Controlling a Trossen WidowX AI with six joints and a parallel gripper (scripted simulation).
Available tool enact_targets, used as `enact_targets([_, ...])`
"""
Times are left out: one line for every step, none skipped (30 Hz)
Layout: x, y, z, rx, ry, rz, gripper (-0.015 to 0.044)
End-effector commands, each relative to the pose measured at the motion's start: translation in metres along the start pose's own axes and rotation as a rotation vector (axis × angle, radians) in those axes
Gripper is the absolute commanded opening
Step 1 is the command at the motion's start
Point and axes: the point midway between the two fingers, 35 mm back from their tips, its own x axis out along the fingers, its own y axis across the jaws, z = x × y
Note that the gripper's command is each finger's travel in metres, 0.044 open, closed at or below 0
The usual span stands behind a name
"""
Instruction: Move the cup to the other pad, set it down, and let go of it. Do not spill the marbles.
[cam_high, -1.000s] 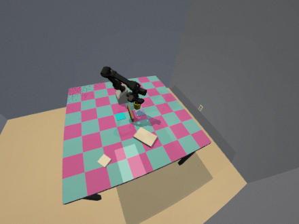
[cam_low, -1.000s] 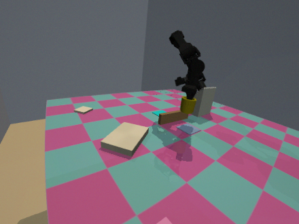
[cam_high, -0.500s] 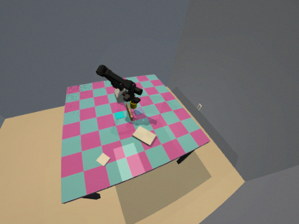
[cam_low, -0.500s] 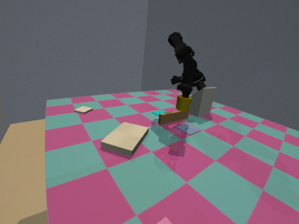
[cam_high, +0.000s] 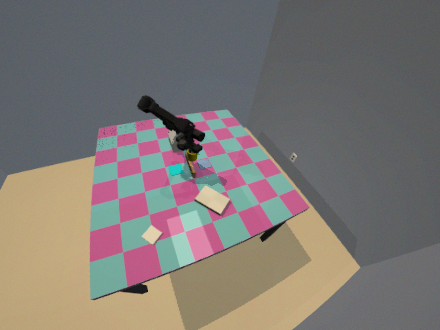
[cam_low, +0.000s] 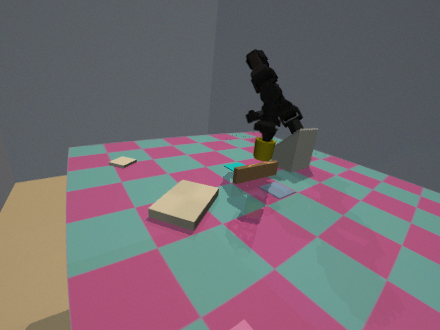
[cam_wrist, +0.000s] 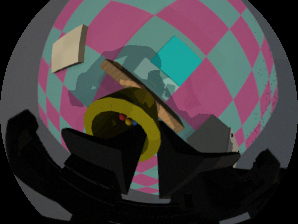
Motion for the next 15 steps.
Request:
enact_targets([-0.001,-0.005,0.007,-0.005,-0.005,0.001,0.0])
enact_targets([-0.001,-0.006,0.009,-0.005,-0.005,0.0,0.0])
enact_targets([-0.001,-0.007,0.01,-0.005,-0.005,0.0,0.0])
enact_targets([-0.001,-0.008,0.012,-0.005,-0.005,0.0,0.0])
enact_targets([-0.001,-0.009,0.014,-0.005,-0.005,0.0,0.0])
enact_targets([-0.001,-0.01,0.016,-0.005,-0.005,0.0,0.0])
enact_targets([-0.001,-0.011,0.017,-0.005,-0.005,0.0,0.0])
enact_targets([-0.001,-0.012,0.019,-0.005,-0.005,0.0,0.0])
enact_targets([-0.001,-0.013,0.021,-0.005,-0.005,0.0,0.0])
enact_targets([-0.001,-0.014,0.023,-0.005,-0.005,0.0,0.0])
enact_targets([-0.001,-0.015,0.024,-0.005,-0.005,0.0,0.0])
enact_targets([-0.001,-0.016,0.026,-0.005,-0.005,0.0,0.0])
enact_targets([-0.001,-0.017,0.028,-0.005,-0.005,0.0,0.0])
enact_targets([-0.001,-0.018,0.029,-0.005,-0.006,0.0,0.0])
enact_targets([-0.001,-0.019,0.031,-0.005,-0.006,0.0,0.0])
